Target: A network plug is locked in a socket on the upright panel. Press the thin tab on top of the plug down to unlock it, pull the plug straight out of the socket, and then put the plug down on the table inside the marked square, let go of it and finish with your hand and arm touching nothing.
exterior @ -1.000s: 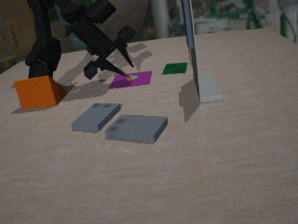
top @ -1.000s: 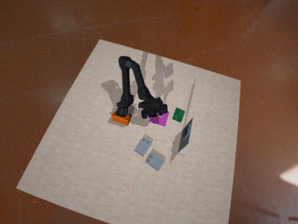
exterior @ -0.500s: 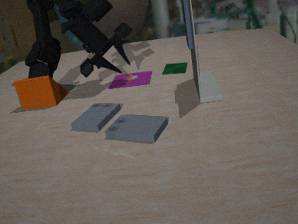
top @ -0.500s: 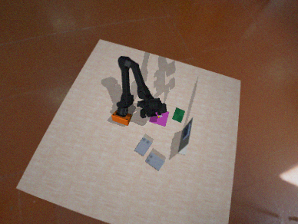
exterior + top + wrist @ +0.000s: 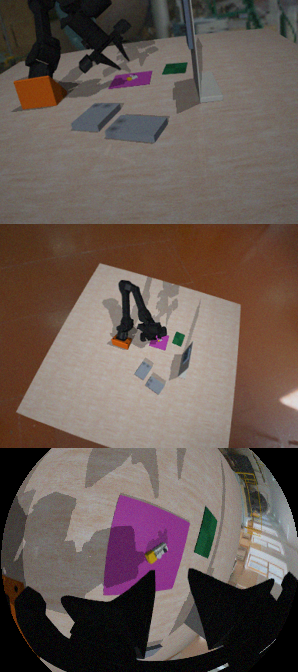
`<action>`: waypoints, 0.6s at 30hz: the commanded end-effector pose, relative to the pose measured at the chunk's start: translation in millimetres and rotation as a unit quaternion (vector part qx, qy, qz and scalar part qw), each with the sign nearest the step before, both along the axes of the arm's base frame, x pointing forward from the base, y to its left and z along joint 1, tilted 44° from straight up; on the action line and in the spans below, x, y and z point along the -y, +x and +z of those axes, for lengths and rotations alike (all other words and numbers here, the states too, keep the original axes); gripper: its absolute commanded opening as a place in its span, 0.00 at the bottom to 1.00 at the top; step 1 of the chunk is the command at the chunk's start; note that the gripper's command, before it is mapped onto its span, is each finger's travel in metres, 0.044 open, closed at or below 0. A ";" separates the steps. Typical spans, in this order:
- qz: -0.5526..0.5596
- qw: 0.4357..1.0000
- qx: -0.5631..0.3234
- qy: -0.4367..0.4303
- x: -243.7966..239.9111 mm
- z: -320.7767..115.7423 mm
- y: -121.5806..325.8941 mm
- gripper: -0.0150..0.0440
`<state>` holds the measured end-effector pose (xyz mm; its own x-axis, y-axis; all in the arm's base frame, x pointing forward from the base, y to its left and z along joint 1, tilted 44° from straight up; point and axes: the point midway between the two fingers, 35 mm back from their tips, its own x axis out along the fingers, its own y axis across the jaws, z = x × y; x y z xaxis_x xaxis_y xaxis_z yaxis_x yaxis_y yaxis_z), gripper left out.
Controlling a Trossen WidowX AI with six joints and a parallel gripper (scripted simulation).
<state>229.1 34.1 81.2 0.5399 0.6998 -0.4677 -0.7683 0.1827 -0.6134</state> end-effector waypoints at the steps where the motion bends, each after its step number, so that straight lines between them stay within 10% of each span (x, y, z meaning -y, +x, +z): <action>1: 0.001 1.000 0.003 -0.001 3.5 3.9 1.7 0.52; 18: 0.002 1.000 0.001 -0.004 16.2 14.4 1.5 0.52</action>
<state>229.2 20.6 92.1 0.5355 0.6976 -0.4759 -0.7723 0.1765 -0.6103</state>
